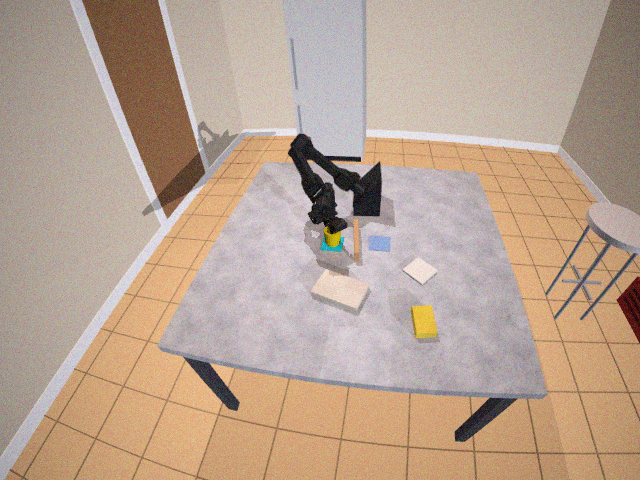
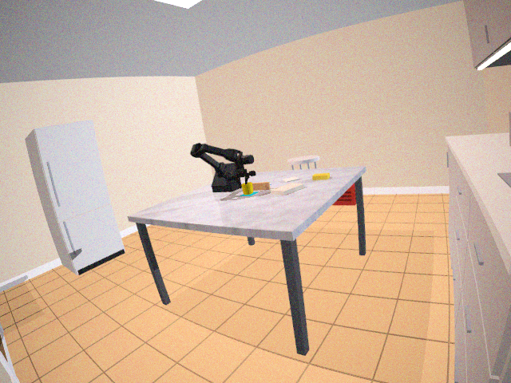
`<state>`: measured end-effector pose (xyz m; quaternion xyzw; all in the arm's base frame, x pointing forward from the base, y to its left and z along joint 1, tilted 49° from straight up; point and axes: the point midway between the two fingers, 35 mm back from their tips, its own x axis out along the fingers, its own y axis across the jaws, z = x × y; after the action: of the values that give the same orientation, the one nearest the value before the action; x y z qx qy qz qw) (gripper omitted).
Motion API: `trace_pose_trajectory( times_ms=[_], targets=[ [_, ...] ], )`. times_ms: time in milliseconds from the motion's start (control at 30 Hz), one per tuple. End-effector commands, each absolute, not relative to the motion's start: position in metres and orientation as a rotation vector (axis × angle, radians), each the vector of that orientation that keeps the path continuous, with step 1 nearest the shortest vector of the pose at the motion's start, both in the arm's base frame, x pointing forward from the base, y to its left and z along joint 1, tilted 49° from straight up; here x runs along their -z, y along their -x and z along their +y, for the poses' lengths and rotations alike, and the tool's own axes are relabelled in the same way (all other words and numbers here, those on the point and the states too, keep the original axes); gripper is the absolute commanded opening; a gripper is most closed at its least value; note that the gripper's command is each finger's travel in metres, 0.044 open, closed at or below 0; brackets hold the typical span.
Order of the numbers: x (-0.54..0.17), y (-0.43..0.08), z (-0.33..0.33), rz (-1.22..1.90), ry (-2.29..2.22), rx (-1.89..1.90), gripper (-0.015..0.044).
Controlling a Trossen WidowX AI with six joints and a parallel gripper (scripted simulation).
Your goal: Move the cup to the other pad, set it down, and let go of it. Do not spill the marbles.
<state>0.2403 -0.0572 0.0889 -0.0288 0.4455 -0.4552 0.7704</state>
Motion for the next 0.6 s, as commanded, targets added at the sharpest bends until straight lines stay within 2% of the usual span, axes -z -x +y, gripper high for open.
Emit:
trace_pose_trajectory(
  times_ms=[0,567],
  targets=[
    [-0.092,-0.240,-0.054,0.966,0.059,0.988,0.0147],
    [-0.103,-0.237,-0.039,0.967,0.060,0.986,0.0147]
  ],
)
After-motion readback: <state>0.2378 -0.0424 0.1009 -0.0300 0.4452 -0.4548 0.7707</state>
